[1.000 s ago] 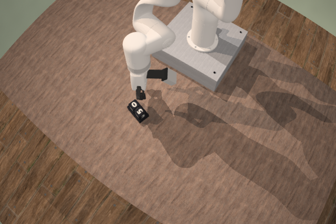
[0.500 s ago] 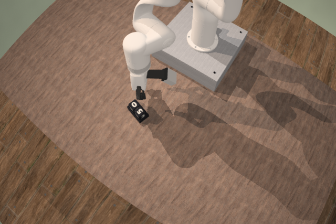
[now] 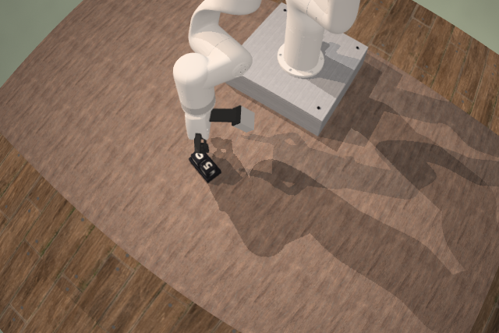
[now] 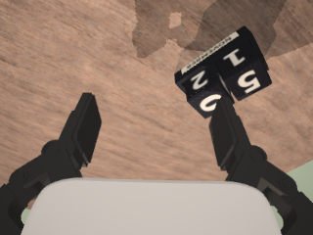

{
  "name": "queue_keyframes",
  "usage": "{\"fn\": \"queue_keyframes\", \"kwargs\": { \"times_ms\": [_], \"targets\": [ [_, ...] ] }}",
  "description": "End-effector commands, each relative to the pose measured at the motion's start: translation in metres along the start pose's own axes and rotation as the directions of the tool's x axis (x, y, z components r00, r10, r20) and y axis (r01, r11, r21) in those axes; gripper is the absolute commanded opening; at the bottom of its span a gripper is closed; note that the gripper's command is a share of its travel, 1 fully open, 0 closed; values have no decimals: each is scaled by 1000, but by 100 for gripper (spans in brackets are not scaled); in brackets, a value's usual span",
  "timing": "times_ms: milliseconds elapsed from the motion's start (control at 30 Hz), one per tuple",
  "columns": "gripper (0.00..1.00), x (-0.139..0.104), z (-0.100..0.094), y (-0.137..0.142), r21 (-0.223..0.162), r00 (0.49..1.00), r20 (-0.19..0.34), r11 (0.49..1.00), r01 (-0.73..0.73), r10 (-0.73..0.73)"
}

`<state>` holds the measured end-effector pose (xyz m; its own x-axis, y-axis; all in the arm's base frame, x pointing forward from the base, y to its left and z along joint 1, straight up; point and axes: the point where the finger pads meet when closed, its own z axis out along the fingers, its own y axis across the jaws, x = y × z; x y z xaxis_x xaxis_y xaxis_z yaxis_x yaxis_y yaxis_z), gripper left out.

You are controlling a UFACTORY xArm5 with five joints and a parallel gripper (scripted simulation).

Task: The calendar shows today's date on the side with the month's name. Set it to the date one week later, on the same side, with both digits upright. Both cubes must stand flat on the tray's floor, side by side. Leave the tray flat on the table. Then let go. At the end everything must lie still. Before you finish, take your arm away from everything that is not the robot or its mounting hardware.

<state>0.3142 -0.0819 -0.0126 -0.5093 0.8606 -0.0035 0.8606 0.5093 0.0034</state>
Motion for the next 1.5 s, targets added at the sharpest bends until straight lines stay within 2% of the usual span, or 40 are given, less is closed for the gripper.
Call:
{"fn": "queue_keyframes", "kwargs": {
  "times_ms": [0,500,633,933,1133,1467],
  "targets": [
    [100,-7,1,6,0,1000,0,1000,0,0],
    [100,-32,2,28,0,1000,0,1000,0,0],
    [100,-46,3,39,0,1000,0,1000,0,0],
    [100,-55,4,47,0,1000,0,1000,0,0],
    [100,-74,5,63,0,1000,0,1000,0,0],
    [100,-75,11,64,0,1000,0,1000,0,0]
  ]
}}
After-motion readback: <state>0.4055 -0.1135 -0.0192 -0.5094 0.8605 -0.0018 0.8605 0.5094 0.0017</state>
